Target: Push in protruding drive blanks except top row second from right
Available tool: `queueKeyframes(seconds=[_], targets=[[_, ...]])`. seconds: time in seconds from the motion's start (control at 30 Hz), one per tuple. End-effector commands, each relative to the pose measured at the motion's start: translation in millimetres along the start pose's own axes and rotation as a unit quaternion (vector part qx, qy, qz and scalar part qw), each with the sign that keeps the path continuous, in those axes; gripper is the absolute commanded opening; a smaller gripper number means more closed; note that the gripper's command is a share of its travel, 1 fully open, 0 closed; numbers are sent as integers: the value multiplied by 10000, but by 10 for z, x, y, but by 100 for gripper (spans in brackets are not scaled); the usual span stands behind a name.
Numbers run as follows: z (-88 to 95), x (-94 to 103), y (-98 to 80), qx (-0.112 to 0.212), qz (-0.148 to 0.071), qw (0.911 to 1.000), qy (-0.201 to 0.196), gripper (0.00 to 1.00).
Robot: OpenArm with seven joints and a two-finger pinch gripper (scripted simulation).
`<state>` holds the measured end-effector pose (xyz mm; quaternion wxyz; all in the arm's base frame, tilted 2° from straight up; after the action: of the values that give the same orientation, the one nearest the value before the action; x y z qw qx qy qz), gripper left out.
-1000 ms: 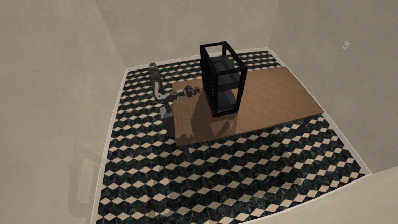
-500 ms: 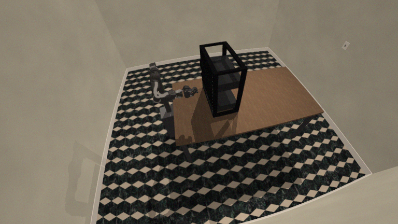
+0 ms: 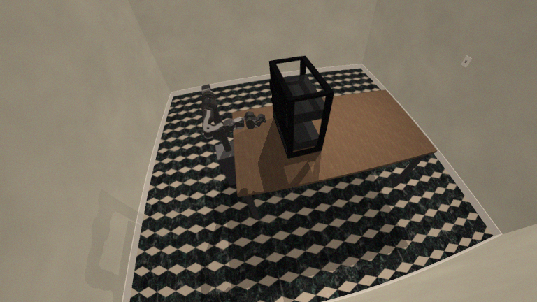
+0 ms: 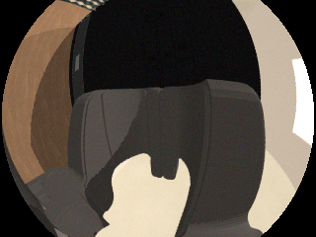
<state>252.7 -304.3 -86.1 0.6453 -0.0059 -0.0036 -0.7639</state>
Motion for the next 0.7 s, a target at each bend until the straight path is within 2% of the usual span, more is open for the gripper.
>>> queueKeyframes(seconds=[0.0, 0.33, 0.67], targets=[[178, -36, 83, -185, 452, 9987, -170, 0], [176, -44, 176, -184, 453, 9987, -170, 0], [166, -80, 555, -183, 456, 9986, -174, 0]])
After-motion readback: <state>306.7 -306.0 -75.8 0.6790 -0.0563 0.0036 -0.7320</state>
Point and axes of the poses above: the point where the finger pads meet when closed, its own y axis out along the fingers, its own z axis across the jaws, x = y × z, the point moved 8 cm from there along -y, back along the fingers, and after that the axes turned 4 degrees about -y, right-handed, at the moved point
